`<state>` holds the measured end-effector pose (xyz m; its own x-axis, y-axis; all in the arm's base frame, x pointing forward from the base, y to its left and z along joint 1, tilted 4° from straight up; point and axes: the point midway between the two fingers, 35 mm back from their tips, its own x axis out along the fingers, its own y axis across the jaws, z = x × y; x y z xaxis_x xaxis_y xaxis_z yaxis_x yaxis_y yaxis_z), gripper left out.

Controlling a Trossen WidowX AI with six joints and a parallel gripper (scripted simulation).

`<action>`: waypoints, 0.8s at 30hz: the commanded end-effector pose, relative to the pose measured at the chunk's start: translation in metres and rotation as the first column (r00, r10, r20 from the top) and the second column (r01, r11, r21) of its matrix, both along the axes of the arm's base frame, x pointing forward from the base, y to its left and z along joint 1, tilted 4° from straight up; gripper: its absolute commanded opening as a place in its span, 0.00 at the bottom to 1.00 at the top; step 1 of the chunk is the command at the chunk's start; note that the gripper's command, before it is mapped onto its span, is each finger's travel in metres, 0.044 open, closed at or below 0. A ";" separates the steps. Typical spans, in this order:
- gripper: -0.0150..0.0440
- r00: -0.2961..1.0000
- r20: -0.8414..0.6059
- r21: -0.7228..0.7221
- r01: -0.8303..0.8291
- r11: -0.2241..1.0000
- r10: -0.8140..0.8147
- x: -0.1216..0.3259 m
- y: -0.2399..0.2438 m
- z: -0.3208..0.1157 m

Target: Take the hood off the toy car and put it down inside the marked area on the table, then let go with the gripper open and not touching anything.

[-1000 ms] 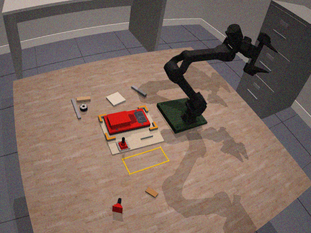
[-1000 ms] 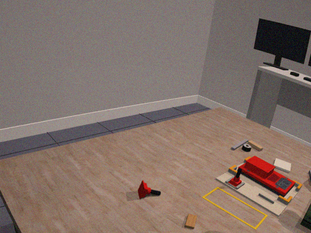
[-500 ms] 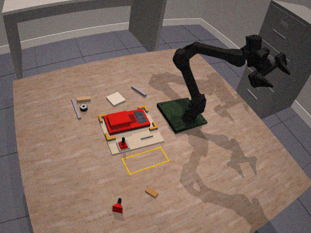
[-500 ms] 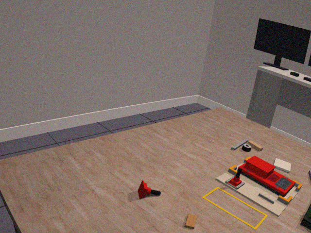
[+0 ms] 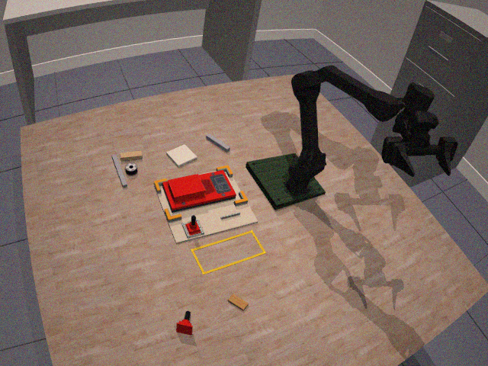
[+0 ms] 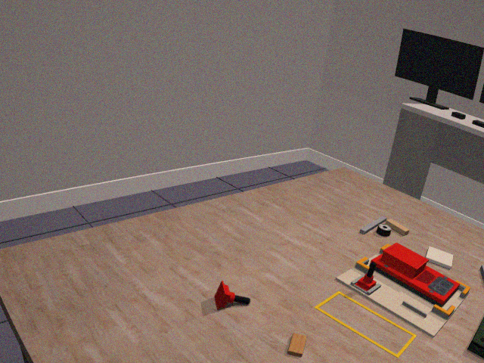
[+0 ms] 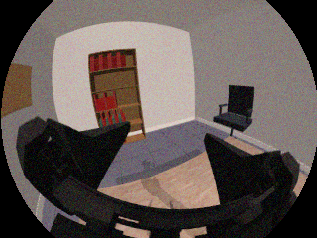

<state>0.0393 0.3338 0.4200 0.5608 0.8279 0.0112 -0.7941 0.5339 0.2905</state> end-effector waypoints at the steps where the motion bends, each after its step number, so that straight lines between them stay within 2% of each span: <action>1: 1.00 0.996 0.040 -0.122 0.085 0.989 -0.081 0.040 0.012 -0.020; 12: 1.00 0.944 0.065 -0.377 0.323 0.868 -0.324 0.158 -0.009 -0.072; 18: 1.00 0.899 0.095 -0.549 0.405 0.731 -0.427 0.225 -0.046 -0.103; 24: 1.00 0.855 0.076 -0.685 0.419 0.596 -0.513 0.278 -0.093 -0.136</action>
<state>0.2861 0.2688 0.3056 0.8454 0.3075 -0.4367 -0.4100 0.8976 -0.1617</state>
